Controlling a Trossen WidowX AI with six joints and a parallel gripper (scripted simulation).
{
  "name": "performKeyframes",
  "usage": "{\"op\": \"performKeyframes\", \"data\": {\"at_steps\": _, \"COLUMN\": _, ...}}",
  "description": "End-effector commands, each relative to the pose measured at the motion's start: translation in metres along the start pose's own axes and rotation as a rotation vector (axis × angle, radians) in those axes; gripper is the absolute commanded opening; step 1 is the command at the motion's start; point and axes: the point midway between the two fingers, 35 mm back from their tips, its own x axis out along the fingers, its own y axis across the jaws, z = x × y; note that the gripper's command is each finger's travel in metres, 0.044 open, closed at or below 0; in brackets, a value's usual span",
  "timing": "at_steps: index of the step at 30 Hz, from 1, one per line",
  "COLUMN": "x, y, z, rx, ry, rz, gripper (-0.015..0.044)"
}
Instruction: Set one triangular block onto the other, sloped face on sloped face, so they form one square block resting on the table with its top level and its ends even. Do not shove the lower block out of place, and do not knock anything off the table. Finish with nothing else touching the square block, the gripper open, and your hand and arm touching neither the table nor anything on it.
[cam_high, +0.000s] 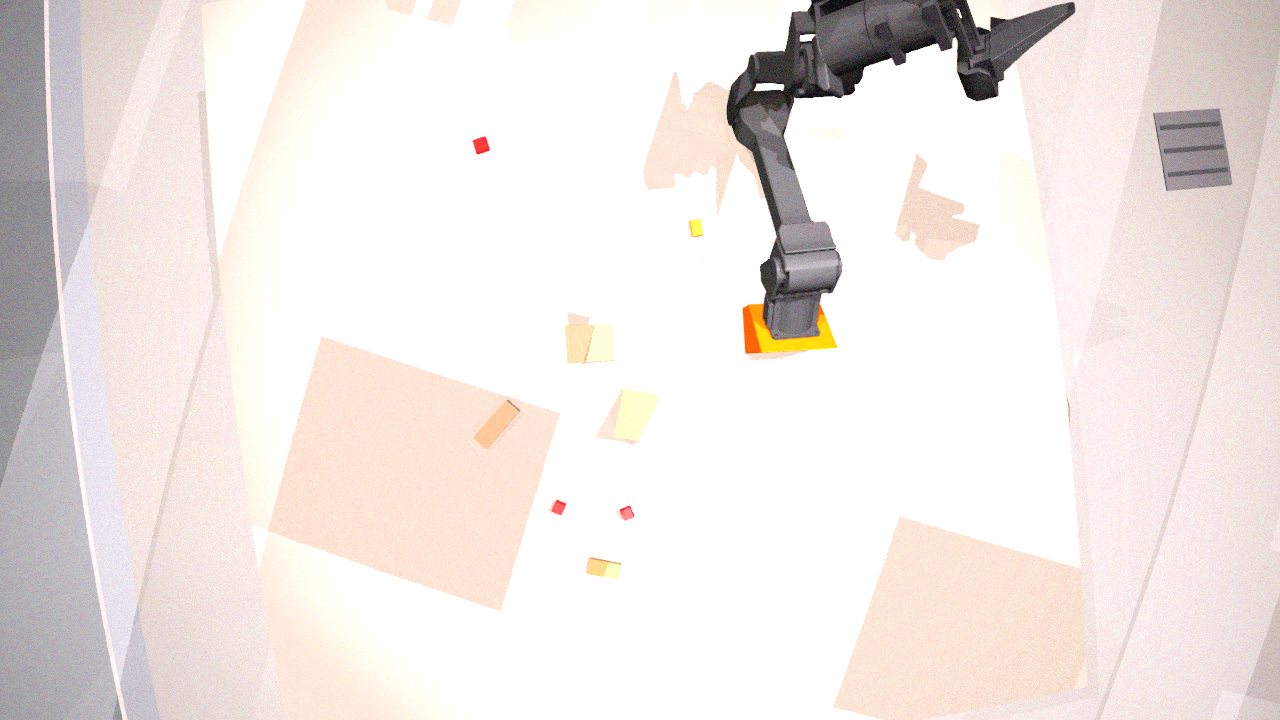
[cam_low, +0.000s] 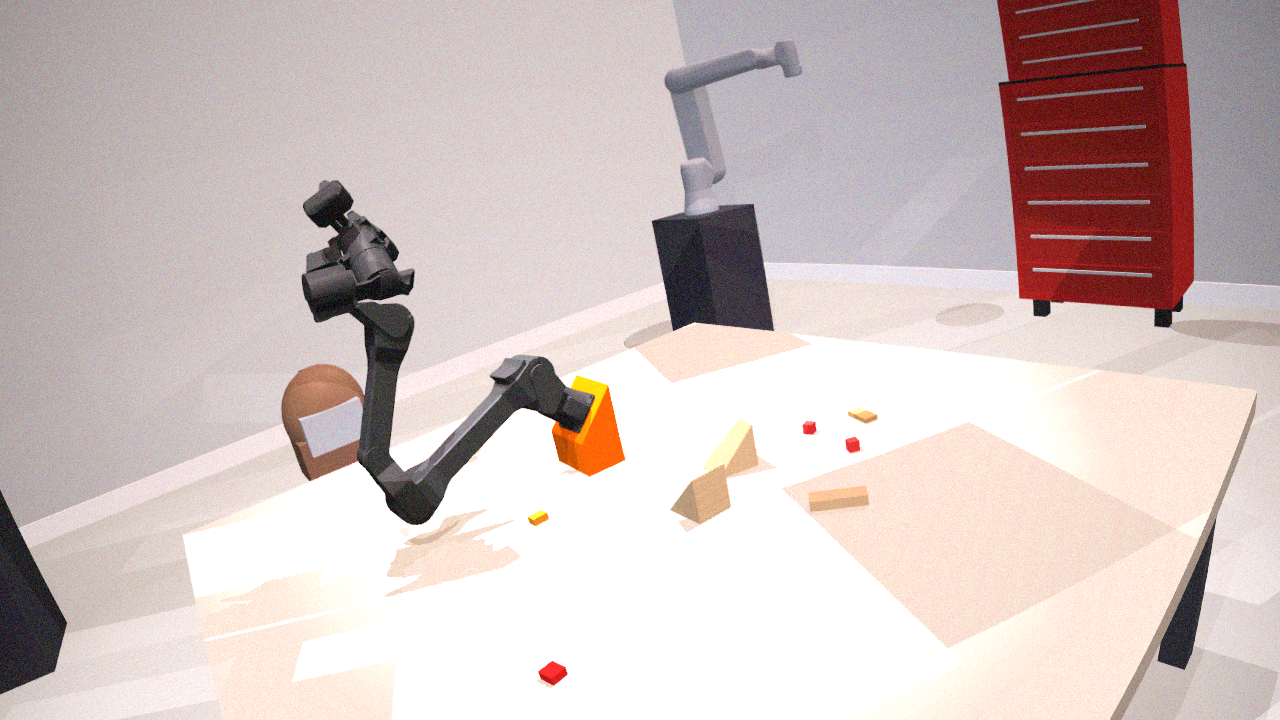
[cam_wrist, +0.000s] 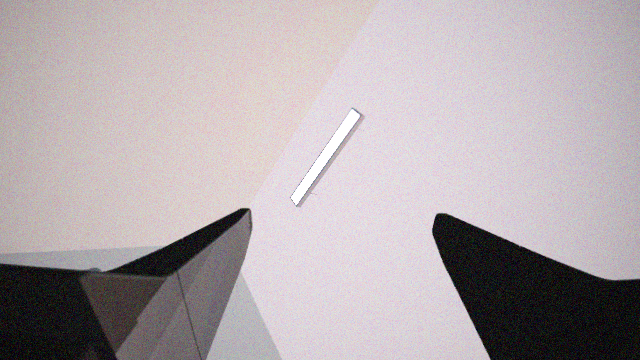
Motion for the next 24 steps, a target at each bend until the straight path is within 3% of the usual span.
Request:
{"op": "performKeyframes", "data": {"at_steps": 1, "x": 0.001, "y": -0.001, "z": -0.003, "rx": 0.008, "ry": 0.010, "rz": -0.002, "gripper": 0.0426}}
{"op": "performKeyframes", "data": {"at_steps": 7, "x": 0.005, "y": -0.016, "z": -0.093, "rx": 0.260, "ry": 0.341, "rz": -0.095, "gripper": 0.0440}}
{"op": "performKeyframes", "data": {"at_steps": 12, "x": -0.017, "y": -0.025, "z": -0.176, "rx": 0.471, "ry": 0.650, "rz": -0.228, "gripper": 0.0440}}
{"op": "performKeyframes", "data": {"at_steps": 18, "x": -0.073, "y": -0.028, "z": -0.263, "rx": 0.686, "ry": 1.011, "rz": -0.436, "gripper": 0.0440}}
{"op": "performKeyframes", "data": {"at_steps": 24, "x": -0.154, "y": -0.022, "z": -0.324, "rx": 0.868, "ry": 1.355, "rz": -0.696, "gripper": 0.0440}}
